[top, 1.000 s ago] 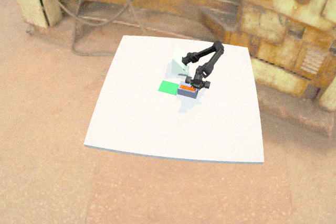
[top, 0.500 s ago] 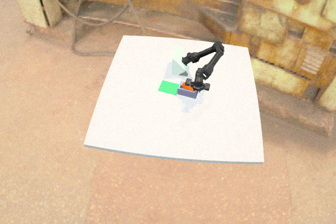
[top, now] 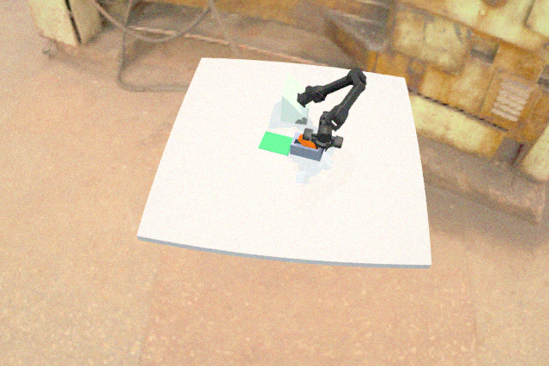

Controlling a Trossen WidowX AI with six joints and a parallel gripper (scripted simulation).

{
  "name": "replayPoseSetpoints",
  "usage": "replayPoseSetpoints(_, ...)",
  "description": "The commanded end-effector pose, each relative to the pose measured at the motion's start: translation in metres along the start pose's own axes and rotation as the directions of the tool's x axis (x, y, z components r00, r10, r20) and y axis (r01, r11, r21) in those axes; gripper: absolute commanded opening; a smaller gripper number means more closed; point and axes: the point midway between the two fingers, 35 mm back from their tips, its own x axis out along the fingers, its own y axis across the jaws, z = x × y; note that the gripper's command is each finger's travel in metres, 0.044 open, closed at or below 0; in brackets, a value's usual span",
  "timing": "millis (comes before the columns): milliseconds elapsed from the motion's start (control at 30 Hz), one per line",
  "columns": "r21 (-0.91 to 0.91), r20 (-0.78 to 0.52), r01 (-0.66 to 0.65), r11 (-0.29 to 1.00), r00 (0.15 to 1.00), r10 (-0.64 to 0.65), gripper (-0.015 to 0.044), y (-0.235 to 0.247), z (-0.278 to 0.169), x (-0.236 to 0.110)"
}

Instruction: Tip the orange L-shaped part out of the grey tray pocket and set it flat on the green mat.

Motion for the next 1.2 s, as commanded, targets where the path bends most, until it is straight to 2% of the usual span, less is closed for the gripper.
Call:
replayPoseSetpoints(0,0.01,-0.006,0.003,1.0,1.0,-0.003,0.018,-0.002,-0.002,0.002)
replayPoseSetpoints(600,0.01,-0.006,0.004,1.0,1.0,-0.004,0.018,0.009,-0.001,-0.015)
replayPoseSetpoints(700,0.011,-0.004,0.011,1.0,1.0,-0.011,0.018,0.006,0.002,-0.035)
replayPoseSetpoints(900,0.012,-0.007,0.008,1.0,1.0,-0.008,0.018,-0.003,-0.001,-0.105)
replayPoseSetpoints(1167,0.016,0.004,0.003,1.0,1.0,-0.003,0.018,-0.002,-0.001,-0.104)
